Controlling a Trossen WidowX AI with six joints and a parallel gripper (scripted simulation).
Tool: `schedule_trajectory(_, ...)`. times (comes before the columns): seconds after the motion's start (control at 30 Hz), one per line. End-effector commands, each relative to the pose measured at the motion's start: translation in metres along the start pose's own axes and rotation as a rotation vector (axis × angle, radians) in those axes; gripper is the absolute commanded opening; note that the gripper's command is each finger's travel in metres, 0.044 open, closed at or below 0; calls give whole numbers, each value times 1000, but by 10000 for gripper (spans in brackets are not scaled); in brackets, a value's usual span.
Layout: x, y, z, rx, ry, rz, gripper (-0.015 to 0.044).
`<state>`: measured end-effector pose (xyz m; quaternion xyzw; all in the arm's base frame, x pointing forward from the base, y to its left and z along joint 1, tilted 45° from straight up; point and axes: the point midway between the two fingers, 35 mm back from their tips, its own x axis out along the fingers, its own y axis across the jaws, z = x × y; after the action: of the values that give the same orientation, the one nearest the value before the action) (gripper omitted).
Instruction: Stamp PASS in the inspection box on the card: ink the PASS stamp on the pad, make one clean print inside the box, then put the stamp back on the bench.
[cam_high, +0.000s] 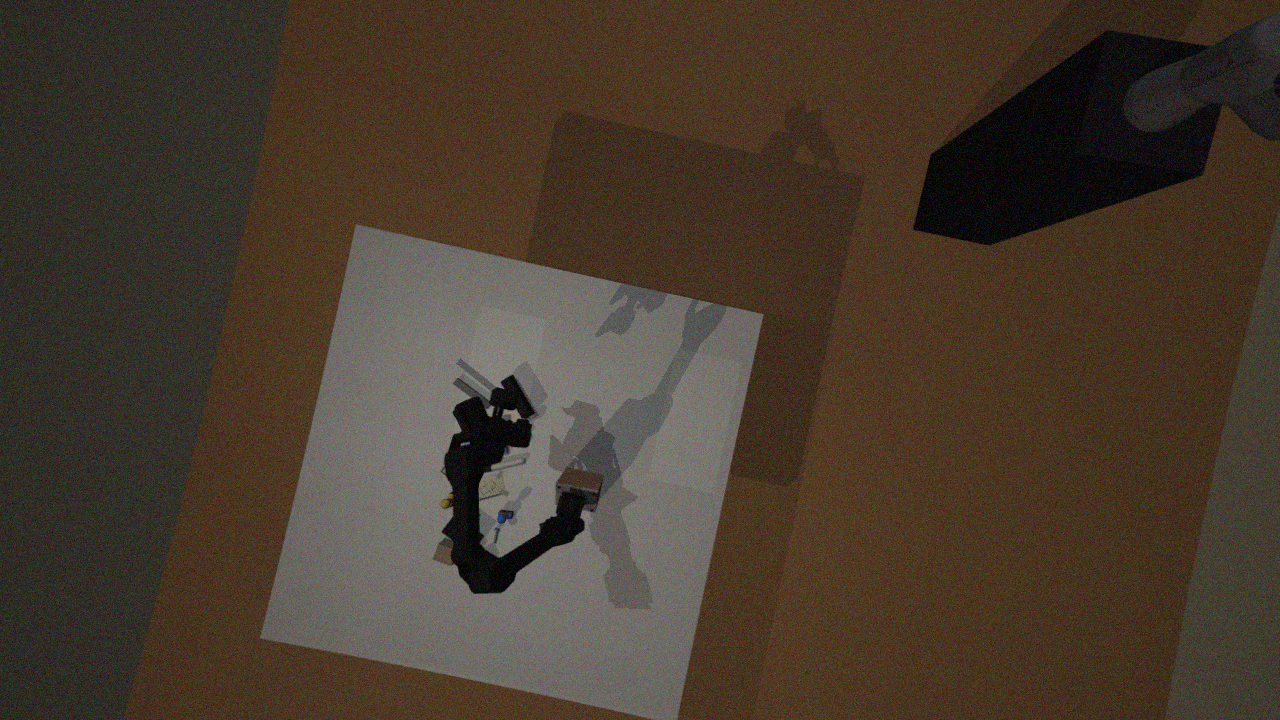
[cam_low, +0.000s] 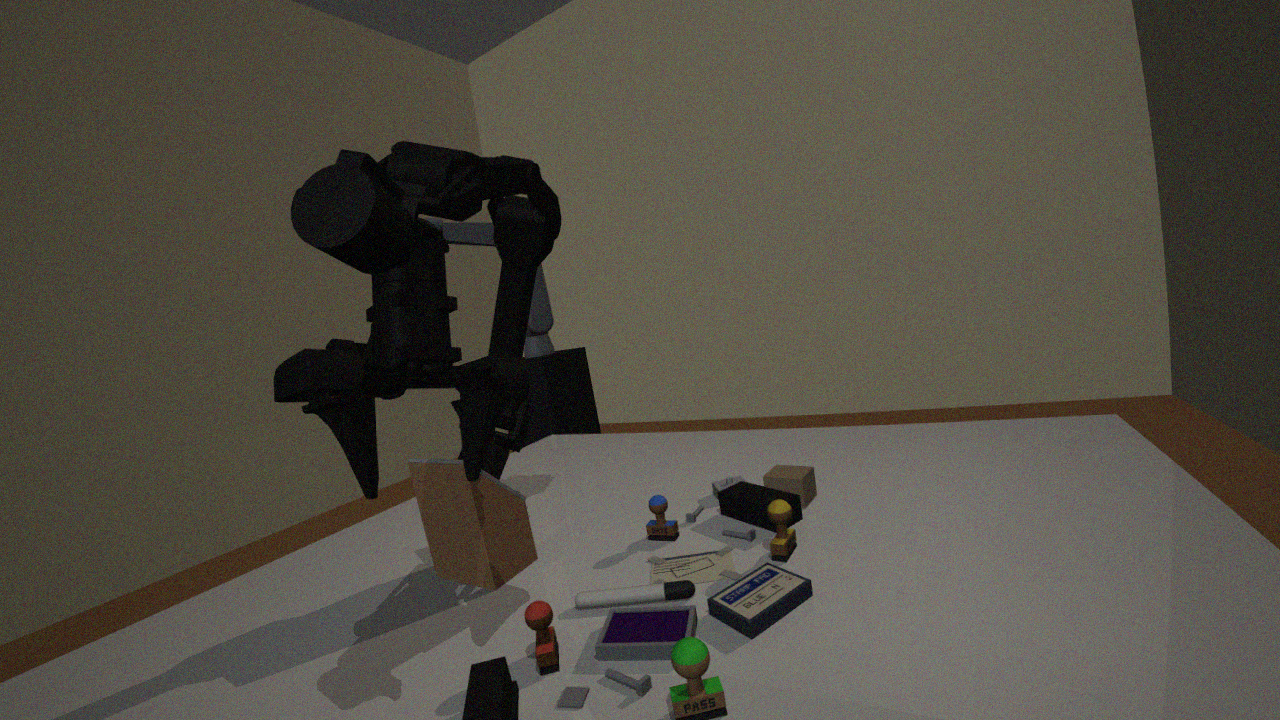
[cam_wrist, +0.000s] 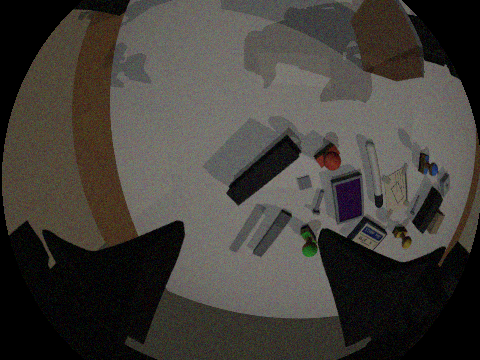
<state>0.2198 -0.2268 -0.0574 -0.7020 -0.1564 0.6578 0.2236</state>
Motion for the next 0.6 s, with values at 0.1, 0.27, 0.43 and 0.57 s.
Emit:
schedule_trajectory(0.1,7,-5,-15,-278,0,-17,295)
schedule_trajectory(0.27,22,-17,-45,-839,13,-53,228)
schedule_trajectory(0.43,40,-32,-73,-1398,44,-90,228)
schedule_trajectory(0.57,56,-46,-93,-1843,85,-118,228)
